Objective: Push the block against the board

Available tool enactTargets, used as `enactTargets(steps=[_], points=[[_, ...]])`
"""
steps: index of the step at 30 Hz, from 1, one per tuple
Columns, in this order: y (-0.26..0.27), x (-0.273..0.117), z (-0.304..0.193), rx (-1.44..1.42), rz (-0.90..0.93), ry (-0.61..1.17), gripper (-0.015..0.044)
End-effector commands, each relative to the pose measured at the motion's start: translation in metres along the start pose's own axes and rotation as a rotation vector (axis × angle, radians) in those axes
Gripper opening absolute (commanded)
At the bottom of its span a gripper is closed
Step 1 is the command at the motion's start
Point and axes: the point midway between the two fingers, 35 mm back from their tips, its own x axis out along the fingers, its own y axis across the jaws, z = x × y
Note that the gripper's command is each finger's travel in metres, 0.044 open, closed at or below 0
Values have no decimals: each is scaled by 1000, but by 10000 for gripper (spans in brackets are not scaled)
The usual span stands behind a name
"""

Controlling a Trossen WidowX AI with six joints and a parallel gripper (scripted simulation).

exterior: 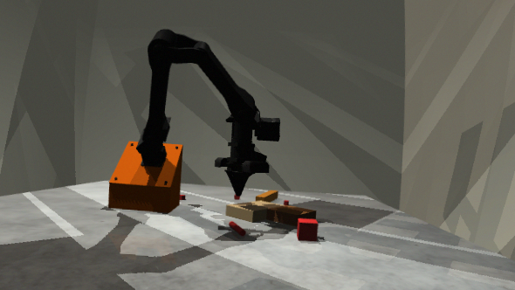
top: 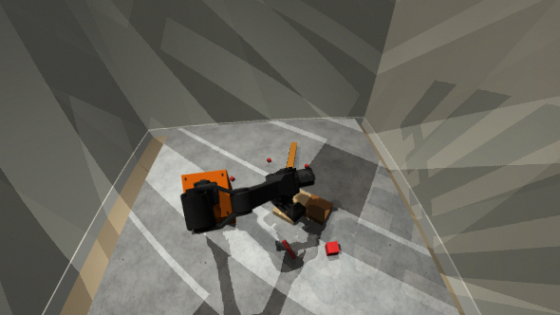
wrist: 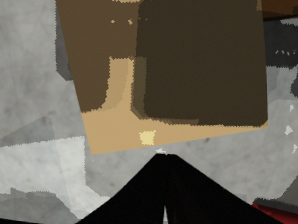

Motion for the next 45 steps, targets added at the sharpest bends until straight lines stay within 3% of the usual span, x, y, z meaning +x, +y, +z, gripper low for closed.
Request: enactTargets(steps=[1, 11, 17, 45], points=[[-11, 0, -19, -140, -8, 12, 0], [-16, 3, -29, -225, -10, 18, 0], [-17, 55, -32, -225, -13, 21, 0], [-13, 56, -12, -225, -11, 19, 0]])
